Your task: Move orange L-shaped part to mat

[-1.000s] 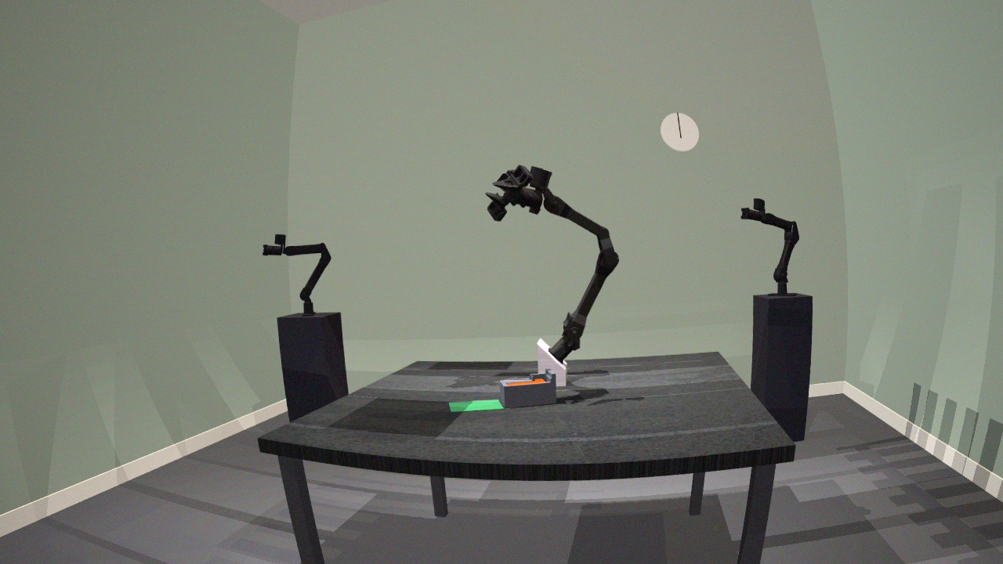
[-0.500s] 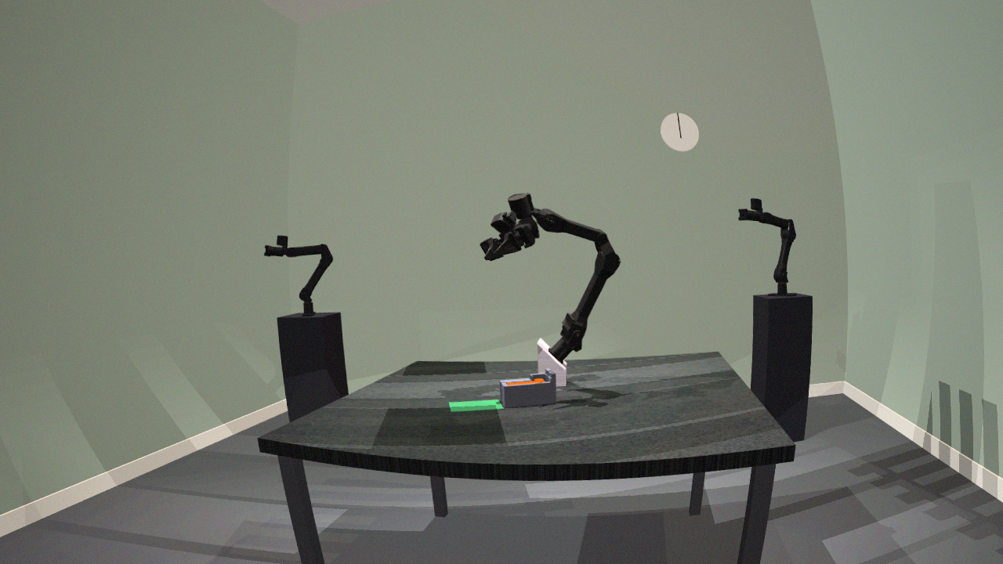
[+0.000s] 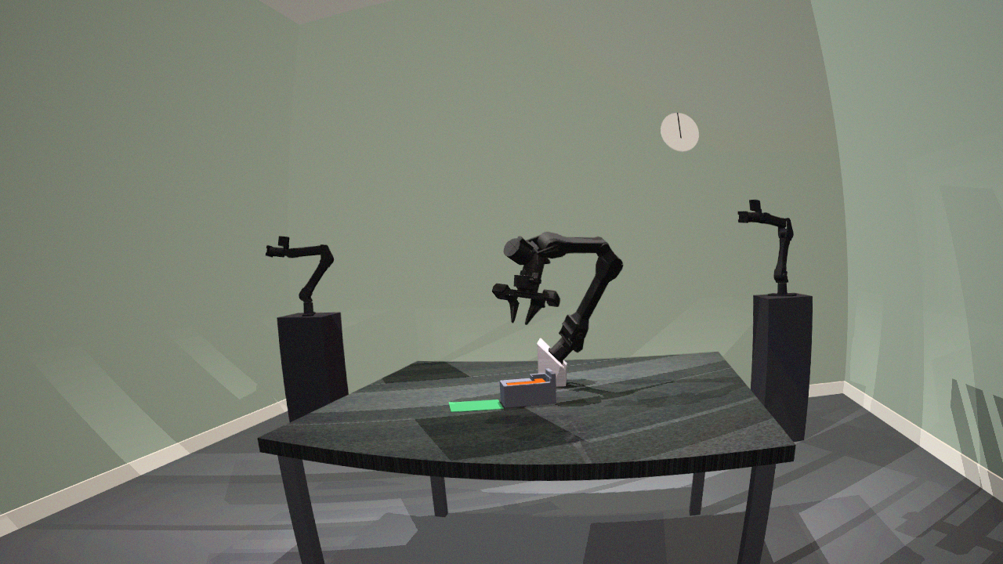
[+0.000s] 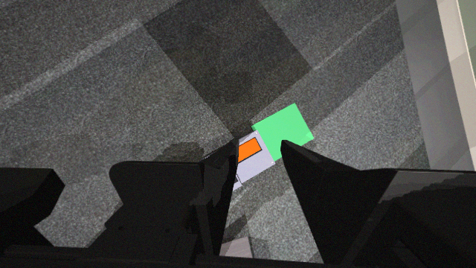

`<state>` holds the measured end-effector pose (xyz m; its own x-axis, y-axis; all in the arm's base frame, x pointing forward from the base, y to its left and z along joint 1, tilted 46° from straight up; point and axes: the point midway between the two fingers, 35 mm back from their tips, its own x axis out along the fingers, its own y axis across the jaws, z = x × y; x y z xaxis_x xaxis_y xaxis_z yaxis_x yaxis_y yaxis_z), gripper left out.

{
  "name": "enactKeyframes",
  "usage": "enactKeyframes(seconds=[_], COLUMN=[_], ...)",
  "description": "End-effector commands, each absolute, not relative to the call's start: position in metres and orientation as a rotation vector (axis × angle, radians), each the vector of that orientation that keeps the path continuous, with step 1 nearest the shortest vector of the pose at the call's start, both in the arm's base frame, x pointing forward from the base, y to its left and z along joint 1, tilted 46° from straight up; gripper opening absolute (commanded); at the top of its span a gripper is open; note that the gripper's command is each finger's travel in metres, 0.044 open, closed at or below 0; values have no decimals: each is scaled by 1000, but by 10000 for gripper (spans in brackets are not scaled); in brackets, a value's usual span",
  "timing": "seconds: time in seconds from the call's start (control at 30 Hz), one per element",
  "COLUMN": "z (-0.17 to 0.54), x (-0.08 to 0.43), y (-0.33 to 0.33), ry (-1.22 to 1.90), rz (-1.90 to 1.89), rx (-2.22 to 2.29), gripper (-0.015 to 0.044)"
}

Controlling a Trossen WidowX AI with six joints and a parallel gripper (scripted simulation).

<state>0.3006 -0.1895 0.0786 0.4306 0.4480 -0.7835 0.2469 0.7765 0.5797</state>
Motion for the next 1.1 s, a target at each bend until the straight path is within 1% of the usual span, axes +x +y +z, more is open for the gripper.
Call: enactKeyframes(seconds=[0.0, 0.17, 0.57, 0.83, 1.07], z=[63, 62, 60, 11, 10], x=[280, 260, 261, 263, 263], y=[-116, -74, -73, -23, -21], ry=[1294, 1342, 1342, 1340, 1340], rz=[518, 782, 782, 784, 784], rx=[519, 414, 414, 415, 416], gripper=[180, 180, 180, 180, 180])
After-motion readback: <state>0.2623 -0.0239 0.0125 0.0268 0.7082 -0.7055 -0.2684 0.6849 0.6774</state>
